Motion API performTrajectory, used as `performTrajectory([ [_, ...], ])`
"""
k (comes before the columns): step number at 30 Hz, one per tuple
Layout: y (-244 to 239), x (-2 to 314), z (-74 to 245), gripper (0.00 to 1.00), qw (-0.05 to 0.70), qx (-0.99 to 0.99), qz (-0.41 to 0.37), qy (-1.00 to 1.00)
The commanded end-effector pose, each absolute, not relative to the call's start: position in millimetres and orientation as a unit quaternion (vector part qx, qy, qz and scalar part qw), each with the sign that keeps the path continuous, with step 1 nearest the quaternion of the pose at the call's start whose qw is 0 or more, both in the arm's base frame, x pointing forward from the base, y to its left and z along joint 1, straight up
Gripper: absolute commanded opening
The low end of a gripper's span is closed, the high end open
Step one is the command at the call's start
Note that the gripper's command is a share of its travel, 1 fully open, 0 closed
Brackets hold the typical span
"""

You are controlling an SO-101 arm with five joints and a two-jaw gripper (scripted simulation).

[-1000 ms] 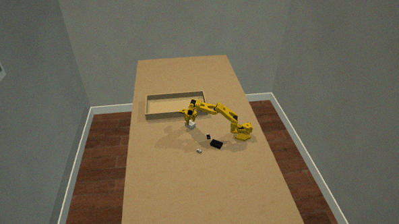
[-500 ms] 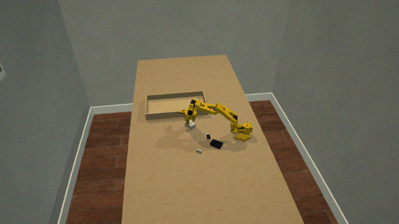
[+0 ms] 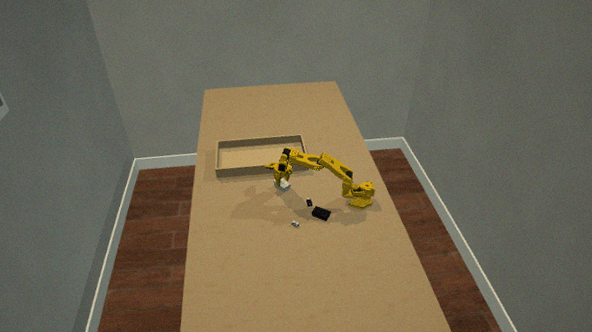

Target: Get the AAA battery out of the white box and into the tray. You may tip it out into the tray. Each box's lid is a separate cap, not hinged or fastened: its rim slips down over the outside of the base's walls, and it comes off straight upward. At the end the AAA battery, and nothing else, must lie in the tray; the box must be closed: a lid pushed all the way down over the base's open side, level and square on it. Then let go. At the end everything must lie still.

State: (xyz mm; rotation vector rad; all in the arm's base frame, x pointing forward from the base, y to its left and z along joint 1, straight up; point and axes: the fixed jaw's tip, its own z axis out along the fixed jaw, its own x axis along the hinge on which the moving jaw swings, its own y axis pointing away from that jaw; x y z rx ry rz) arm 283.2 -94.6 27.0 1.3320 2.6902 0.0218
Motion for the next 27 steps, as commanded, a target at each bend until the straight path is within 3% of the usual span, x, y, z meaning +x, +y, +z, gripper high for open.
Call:
performTrajectory([
  [1, -96.4, 288.0, 33.8, 0.2, 0.09, 0.438, 0.01, 0.894],
  [27, -96.6, 288.1, 31.2, 0.2, 0.088, 0.438, 0.01, 0.894],
])
